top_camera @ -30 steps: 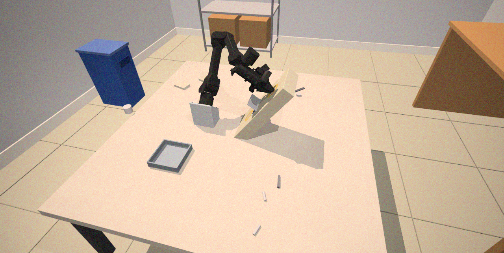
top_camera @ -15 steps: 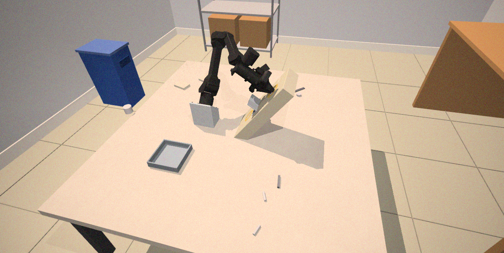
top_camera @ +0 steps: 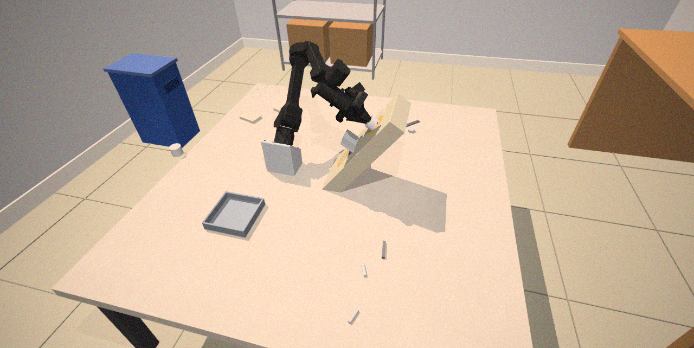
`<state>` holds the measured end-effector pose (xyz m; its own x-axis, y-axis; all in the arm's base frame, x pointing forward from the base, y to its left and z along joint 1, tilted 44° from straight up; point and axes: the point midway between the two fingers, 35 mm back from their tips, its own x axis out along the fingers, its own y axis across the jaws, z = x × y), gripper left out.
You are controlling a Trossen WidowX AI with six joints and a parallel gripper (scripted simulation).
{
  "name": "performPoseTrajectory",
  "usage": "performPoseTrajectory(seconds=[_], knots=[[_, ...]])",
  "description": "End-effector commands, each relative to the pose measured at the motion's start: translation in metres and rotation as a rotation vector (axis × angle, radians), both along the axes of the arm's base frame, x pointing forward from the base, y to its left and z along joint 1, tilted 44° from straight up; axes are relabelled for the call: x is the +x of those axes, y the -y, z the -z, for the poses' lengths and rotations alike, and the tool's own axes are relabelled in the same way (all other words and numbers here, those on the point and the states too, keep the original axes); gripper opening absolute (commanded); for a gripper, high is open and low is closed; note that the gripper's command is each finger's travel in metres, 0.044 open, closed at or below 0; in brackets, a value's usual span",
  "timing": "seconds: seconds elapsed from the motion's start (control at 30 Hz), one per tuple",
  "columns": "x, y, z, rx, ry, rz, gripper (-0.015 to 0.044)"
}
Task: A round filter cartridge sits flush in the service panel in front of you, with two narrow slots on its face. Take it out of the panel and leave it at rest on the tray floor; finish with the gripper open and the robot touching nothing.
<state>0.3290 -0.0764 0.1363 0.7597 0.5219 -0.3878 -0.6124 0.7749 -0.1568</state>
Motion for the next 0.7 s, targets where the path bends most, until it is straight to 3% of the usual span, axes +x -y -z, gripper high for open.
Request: performPoseTrajectory(seconds=[0.0,0.33,0.67], knots=[[-0.014,0.012,-0.005,-0.013,-0.010,0.014,0.0000],[-0.033,0.021,-0.017,-0.011,-0.002,0.014,0.0000],[-0.049,0.004,0.004,-0.011,-0.002,0.014,0.0000]])
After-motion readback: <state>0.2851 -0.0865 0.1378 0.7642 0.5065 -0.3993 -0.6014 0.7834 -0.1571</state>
